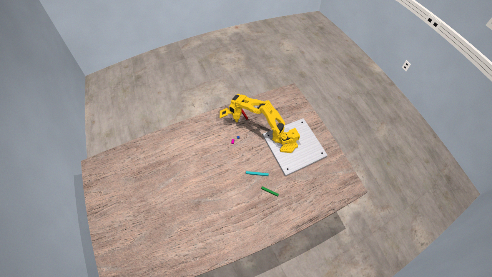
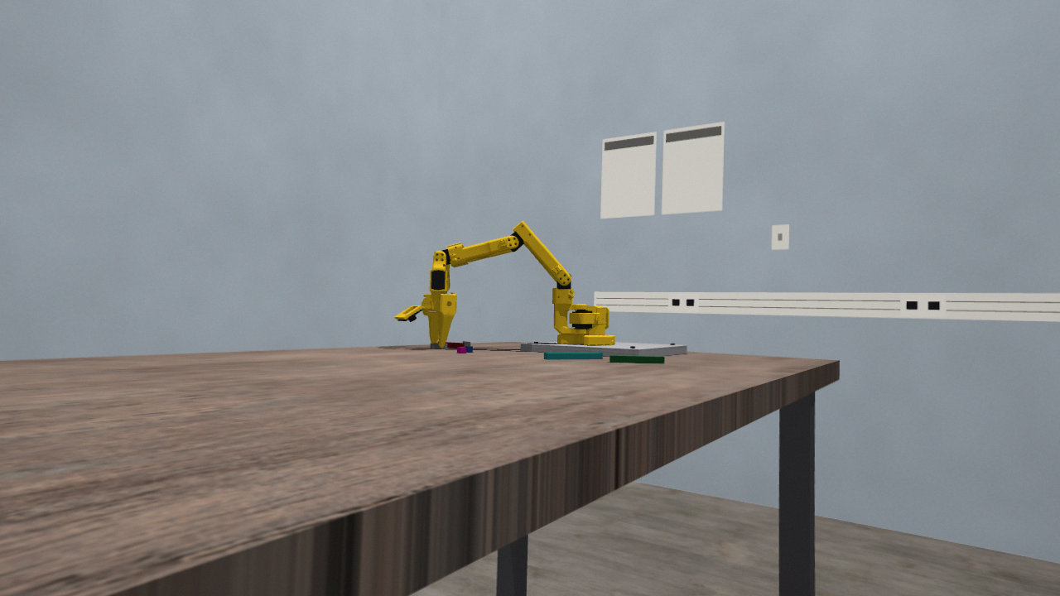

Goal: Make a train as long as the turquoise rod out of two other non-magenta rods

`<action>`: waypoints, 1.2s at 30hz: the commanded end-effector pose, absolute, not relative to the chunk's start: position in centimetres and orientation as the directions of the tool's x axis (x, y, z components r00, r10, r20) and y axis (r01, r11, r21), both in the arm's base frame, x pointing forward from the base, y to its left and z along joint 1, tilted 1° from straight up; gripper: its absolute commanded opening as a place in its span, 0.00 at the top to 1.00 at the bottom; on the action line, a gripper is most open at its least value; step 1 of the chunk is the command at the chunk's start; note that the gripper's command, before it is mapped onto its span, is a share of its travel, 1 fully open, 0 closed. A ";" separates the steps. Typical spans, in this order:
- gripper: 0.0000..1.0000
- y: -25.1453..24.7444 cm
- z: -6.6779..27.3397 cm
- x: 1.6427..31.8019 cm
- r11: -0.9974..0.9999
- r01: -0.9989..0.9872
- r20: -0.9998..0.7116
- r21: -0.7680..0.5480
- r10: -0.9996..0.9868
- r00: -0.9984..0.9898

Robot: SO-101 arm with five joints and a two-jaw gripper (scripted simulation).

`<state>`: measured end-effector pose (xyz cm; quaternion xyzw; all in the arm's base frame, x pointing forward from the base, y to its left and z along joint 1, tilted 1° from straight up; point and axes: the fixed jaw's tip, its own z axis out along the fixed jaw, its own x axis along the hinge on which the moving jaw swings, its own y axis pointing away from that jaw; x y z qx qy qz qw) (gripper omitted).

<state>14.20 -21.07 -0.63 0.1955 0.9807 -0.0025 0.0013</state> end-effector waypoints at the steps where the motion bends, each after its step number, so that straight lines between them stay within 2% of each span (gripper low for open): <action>1: 0.89 -20.5 -1.3 14.1 0.924 0.382 0.022 0.015 0.381 -0.924; 19: 0.99 -20.5 -1.3 14.1 0.924 0.382 0.022 0.015 0.381 -0.924; 36: 1.00 -20.5 -1.3 14.1 0.924 0.382 0.022 0.015 0.381 -0.924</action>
